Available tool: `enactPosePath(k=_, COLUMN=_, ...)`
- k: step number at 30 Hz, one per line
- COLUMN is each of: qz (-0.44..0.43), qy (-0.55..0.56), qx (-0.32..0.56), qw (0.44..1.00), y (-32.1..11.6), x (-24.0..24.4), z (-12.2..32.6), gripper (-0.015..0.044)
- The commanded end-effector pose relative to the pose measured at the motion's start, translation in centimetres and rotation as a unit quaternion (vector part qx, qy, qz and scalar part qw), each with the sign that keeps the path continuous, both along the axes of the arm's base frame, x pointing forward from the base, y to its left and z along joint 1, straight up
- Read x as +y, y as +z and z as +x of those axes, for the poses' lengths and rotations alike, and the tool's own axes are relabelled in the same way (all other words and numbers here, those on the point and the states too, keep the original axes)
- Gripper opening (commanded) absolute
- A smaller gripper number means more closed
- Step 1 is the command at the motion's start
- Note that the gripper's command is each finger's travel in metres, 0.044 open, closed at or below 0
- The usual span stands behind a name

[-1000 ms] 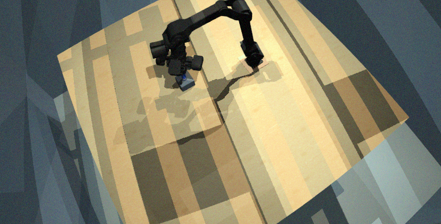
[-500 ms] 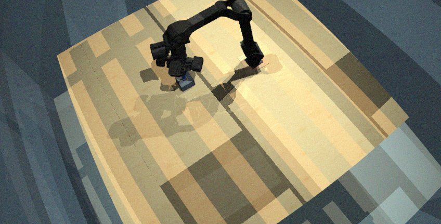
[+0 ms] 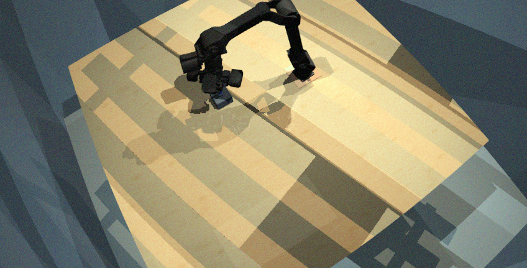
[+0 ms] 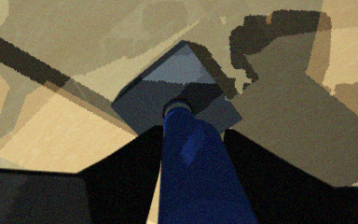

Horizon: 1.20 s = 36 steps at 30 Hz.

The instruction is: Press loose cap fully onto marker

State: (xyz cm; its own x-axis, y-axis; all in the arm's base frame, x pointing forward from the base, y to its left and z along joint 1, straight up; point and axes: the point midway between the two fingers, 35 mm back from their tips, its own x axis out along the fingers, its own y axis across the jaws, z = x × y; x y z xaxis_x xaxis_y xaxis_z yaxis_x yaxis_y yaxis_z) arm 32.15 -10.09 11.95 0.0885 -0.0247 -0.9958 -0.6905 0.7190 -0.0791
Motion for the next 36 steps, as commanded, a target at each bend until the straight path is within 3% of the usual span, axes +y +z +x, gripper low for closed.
enactPosePath(k=1, qz=0.009, qy=-0.002, qx=0.029, qw=1.000, y=-2.9, x=0.1, z=-0.1, gripper=0.0000)
enactPosePath(k=36, qz=0.009, qy=-0.002, qx=0.029, qw=1.000, y=-4.7, x=0.4, z=0.1, gripper=0.0000)
